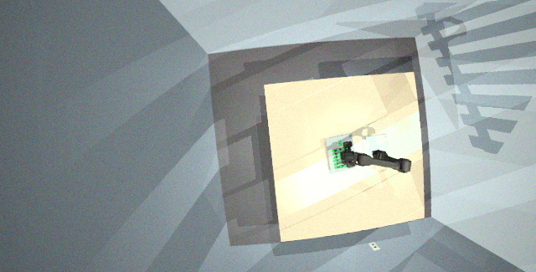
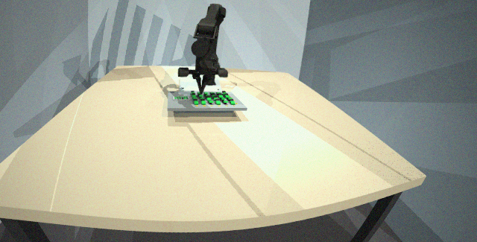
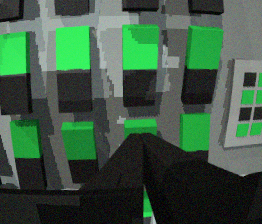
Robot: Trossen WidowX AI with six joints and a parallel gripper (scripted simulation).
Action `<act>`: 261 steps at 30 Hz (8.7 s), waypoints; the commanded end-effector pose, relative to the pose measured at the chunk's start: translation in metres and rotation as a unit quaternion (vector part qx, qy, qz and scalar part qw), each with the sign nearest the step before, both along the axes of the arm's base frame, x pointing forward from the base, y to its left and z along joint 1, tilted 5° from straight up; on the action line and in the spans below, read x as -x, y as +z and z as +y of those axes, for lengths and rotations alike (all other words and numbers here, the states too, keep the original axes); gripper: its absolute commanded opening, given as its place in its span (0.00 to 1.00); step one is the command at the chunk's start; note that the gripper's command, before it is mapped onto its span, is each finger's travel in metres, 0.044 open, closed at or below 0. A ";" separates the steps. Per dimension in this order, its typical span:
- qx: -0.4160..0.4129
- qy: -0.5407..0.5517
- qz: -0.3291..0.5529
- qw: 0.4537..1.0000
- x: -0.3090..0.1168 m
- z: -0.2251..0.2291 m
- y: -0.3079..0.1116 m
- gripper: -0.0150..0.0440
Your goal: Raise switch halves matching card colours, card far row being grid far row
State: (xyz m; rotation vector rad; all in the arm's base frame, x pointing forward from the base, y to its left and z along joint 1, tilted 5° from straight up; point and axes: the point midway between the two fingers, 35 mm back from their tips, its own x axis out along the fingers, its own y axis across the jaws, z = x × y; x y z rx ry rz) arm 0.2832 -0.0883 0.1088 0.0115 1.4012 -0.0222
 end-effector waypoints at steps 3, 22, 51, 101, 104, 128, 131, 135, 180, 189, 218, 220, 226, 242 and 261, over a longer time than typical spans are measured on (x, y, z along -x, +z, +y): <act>0.002 -0.003 0.002 1.000 0.000 -0.001 -0.001 0.25; 0.002 -0.003 0.002 1.000 0.000 -0.001 -0.002 0.25; 0.002 -0.003 0.002 1.000 -0.001 -0.001 -0.006 0.25; 0.004 -0.002 -0.023 1.000 0.023 -0.027 0.006 0.25; 0.004 -0.002 -0.023 1.000 0.022 -0.027 0.002 0.25; 0.004 -0.002 -0.023 1.000 0.021 -0.027 -0.005 0.25; 0.004 -0.002 -0.023 1.000 0.021 -0.027 -0.005 0.25; 0.004 -0.002 -0.023 1.000 0.021 -0.027 -0.005 0.25; 0.004 -0.002 -0.023 1.000 0.020 -0.027 -0.011 0.25; 0.004 -0.002 -0.012 1.000 0.029 -0.027 0.045 0.25; -0.003 -0.002 -0.022 1.000 0.061 0.108 0.010 0.25; -0.003 -0.002 -0.022 1.000 0.061 0.108 0.010 0.25; -0.003 -0.002 -0.022 1.000 0.059 0.108 0.000 0.25; -0.003 -0.002 -0.022 1.000 0.056 0.108 -0.014 0.25; -0.003 -0.002 -0.022 1.000 0.056 0.108 -0.014 0.25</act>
